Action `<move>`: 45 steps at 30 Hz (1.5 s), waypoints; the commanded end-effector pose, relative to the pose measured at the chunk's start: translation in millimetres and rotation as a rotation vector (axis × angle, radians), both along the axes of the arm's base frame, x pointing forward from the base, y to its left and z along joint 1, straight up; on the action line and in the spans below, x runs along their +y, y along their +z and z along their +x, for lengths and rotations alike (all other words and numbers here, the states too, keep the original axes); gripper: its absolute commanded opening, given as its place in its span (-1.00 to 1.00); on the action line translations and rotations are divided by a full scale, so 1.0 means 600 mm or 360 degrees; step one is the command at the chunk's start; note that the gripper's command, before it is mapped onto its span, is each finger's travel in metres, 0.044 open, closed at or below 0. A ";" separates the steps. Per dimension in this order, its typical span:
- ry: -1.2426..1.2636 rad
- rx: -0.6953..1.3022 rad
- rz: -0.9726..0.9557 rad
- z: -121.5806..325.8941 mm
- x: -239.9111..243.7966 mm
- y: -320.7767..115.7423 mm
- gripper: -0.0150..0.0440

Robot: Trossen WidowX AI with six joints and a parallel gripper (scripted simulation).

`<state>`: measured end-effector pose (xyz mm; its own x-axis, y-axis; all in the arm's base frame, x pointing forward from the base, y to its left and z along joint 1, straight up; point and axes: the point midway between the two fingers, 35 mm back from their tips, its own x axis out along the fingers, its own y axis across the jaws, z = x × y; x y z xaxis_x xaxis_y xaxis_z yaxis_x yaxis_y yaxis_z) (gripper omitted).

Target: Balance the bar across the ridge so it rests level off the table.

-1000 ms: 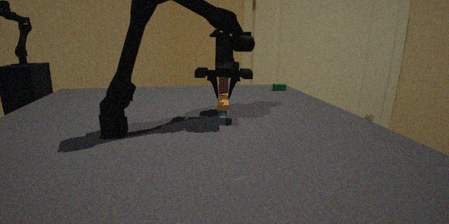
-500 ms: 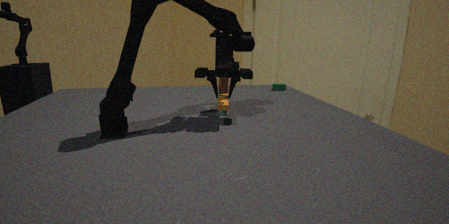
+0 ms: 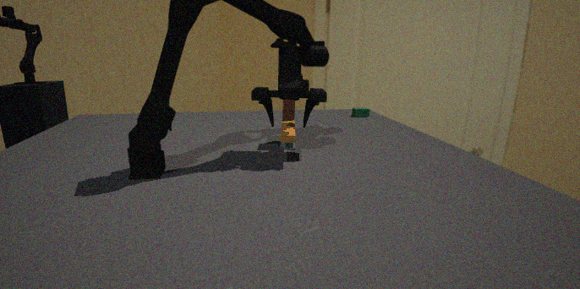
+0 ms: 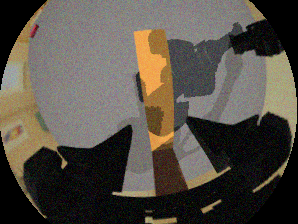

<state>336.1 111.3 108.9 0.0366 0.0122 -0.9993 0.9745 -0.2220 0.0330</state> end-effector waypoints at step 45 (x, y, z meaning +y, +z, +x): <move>0.0000 -0.0010 0.0003 -0.006 -0.002 0.166 1.00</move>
